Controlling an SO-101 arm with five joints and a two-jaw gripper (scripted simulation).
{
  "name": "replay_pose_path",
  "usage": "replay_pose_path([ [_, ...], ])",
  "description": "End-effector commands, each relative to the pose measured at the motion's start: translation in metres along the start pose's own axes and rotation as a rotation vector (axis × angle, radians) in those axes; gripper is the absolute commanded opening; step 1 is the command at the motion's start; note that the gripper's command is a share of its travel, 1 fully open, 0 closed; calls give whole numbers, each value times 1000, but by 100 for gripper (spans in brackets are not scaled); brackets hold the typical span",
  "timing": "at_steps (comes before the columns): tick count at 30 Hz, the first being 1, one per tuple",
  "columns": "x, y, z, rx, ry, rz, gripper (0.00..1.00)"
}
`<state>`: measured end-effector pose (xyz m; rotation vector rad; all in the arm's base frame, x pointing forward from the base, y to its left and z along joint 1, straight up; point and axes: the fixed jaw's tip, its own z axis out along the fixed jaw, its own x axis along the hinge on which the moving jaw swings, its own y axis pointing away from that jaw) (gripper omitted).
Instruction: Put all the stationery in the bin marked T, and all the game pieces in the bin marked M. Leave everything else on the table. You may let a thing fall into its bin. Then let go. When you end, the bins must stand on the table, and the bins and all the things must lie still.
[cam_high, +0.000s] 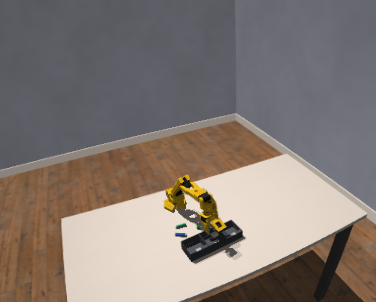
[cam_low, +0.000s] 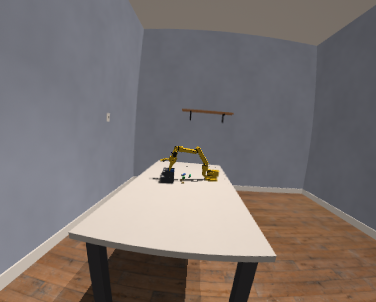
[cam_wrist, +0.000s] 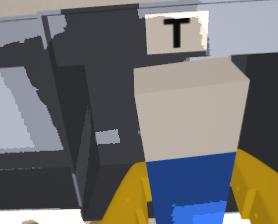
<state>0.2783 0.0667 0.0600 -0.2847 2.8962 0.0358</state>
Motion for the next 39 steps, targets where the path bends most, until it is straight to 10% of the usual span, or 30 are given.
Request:
replay_pose_path([
  [1, -9, 2, -16, -4, -79, 2, 0],
  [39, -4, 2, 8, -4, -88, 2, 0],
])
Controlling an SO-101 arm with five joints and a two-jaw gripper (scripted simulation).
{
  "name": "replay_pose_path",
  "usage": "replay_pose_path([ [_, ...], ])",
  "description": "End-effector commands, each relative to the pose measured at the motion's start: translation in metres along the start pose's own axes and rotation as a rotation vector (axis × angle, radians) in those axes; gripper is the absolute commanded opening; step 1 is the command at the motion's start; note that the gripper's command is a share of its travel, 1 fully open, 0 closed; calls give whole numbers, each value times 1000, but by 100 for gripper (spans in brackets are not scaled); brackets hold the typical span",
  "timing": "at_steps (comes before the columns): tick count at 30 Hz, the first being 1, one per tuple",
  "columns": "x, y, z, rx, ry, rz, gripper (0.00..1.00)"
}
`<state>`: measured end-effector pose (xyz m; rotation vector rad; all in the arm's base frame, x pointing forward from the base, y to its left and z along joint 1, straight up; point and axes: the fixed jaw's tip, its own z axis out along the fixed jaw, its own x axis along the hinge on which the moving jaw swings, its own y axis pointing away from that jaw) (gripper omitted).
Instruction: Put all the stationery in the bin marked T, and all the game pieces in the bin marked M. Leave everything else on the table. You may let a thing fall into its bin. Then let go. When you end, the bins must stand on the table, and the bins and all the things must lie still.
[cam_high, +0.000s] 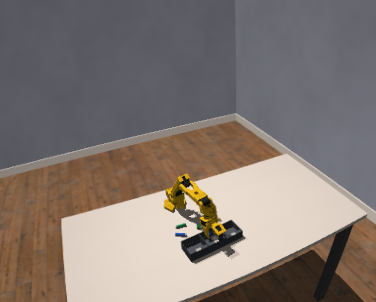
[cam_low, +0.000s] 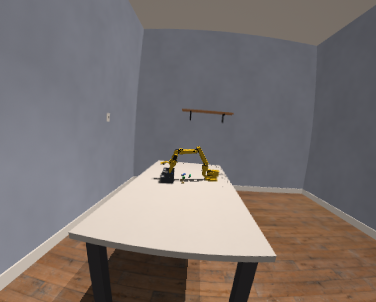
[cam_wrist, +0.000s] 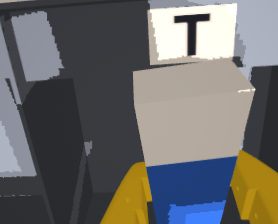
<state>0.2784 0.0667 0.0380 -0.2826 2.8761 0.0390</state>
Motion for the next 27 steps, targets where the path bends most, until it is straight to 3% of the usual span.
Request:
replay_pose_path([
  [1, -9, 2, -13, -4, -68, 1, 0],
  [27, -8, 2, -7, -4, -68, 1, 0],
])
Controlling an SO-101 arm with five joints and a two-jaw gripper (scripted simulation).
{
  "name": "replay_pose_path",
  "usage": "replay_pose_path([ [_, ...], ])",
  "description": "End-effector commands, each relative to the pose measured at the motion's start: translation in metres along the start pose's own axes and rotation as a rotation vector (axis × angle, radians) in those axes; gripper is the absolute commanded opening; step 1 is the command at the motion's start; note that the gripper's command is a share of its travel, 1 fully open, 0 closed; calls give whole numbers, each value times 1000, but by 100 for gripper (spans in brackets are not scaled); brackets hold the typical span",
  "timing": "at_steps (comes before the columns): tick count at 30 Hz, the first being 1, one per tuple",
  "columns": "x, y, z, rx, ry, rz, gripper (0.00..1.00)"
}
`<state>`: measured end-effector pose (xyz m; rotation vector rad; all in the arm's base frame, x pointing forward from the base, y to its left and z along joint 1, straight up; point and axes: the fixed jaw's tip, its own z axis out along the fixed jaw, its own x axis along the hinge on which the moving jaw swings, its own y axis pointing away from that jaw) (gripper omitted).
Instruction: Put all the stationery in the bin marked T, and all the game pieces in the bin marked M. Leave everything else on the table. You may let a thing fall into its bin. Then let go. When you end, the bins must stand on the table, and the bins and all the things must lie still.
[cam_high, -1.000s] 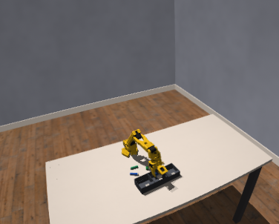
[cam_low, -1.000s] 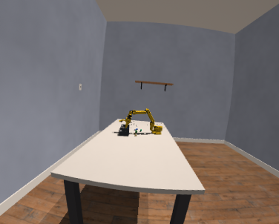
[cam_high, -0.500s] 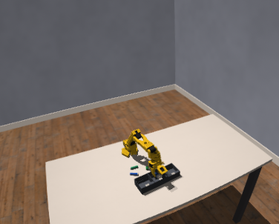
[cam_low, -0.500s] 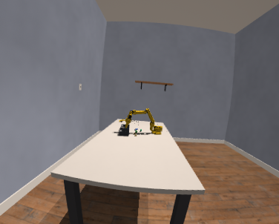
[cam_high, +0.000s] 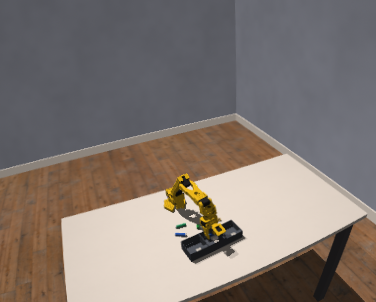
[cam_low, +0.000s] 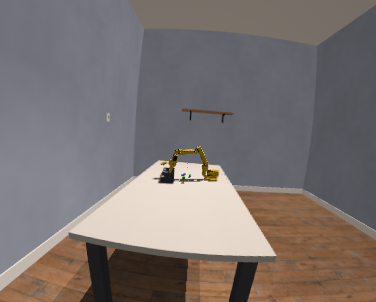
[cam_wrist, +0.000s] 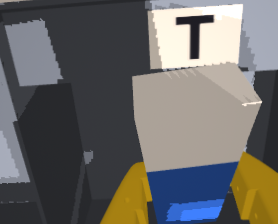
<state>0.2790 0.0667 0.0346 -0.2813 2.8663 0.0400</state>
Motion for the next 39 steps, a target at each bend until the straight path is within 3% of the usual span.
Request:
replay_pose_path([
  [1, -9, 2, -10, -4, -58, 1, 0],
  [39, -6, 2, 0, -4, -58, 1, 0],
])
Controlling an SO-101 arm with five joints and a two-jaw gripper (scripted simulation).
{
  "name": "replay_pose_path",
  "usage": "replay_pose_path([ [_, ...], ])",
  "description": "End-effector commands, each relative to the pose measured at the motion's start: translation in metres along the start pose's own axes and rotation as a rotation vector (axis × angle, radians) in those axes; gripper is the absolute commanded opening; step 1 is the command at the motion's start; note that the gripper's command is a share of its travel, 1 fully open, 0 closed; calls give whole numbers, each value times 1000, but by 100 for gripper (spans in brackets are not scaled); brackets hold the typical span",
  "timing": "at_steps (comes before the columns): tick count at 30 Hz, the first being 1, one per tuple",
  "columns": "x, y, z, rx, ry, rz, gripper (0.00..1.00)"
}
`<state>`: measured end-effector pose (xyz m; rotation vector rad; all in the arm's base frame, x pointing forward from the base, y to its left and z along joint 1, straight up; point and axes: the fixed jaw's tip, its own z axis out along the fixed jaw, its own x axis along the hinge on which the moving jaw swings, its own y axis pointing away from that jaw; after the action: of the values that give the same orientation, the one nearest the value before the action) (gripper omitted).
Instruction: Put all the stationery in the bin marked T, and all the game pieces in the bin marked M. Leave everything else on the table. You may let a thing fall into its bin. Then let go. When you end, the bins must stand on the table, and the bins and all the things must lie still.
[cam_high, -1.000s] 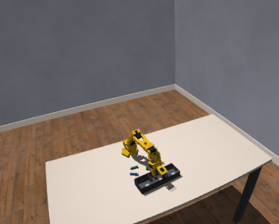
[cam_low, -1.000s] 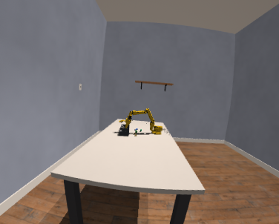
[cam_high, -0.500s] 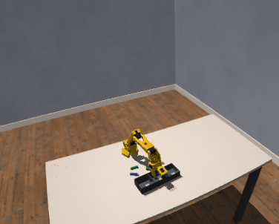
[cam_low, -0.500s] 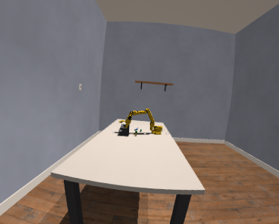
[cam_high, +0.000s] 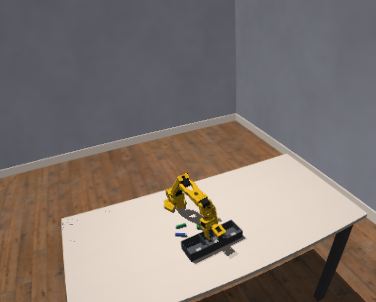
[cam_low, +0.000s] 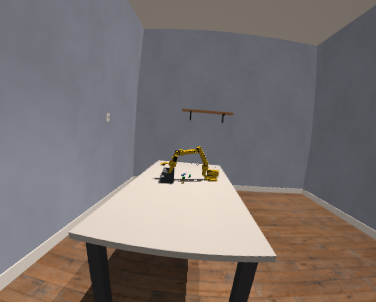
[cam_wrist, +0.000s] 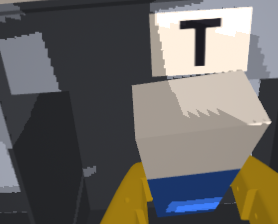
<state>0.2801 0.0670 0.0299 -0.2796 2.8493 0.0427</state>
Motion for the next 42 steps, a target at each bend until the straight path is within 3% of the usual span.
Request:
replay_pose_path([
  [1, -6, 2, -4, -4, -41, 1, 0],
  [23, -6, 2, -4, -4, -41, 1, 21],
  [35, -7, 2, -5, -4, -41, 1, 22],
  [42, -8, 2, -17, -4, -41, 1, 22],
])
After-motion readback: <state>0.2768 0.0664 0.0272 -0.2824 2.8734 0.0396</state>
